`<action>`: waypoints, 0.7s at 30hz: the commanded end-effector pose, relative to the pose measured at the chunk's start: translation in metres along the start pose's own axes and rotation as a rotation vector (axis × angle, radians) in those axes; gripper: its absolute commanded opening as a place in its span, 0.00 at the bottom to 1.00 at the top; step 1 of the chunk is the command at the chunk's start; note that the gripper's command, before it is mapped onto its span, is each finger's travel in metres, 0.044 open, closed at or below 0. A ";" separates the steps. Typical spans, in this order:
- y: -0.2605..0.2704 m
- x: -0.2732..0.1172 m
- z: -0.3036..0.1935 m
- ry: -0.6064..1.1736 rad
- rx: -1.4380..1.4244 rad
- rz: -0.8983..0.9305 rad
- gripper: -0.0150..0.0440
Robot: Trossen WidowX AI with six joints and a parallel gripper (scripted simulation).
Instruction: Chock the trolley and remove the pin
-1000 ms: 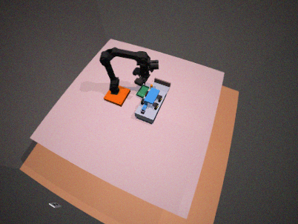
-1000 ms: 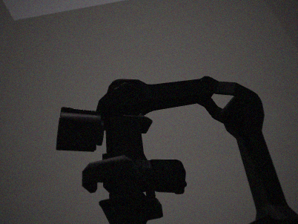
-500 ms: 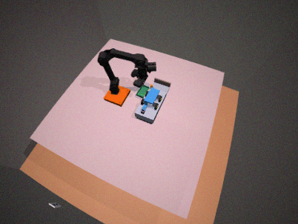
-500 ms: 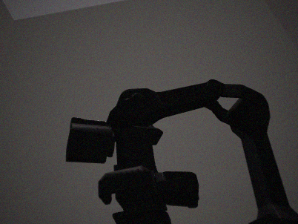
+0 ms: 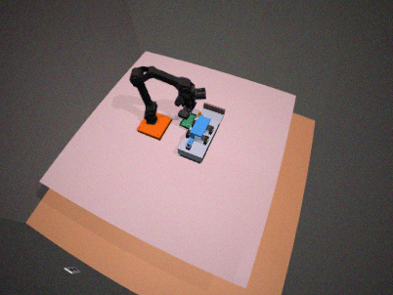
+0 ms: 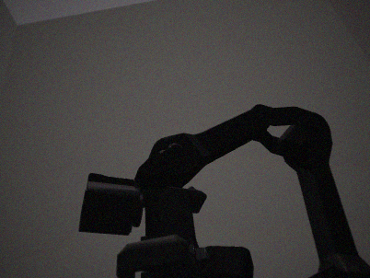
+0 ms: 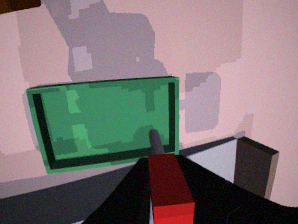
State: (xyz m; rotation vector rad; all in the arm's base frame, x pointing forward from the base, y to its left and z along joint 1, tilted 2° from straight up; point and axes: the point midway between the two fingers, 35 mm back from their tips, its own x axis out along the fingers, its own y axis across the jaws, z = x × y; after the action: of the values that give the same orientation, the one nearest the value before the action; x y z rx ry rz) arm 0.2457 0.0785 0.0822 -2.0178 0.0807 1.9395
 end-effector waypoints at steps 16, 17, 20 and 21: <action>-0.001 0.022 0.004 -0.010 0.001 -0.004 0.58; -0.001 0.022 0.004 -0.010 0.001 -0.003 0.58; 0.001 0.022 0.003 -0.010 0.001 -0.003 0.58; 0.002 0.022 0.003 -0.010 0.001 -0.003 0.58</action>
State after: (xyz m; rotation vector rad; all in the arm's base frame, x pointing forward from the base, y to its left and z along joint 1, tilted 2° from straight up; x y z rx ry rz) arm 0.2452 0.0843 0.0618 -2.0118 0.0791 1.9421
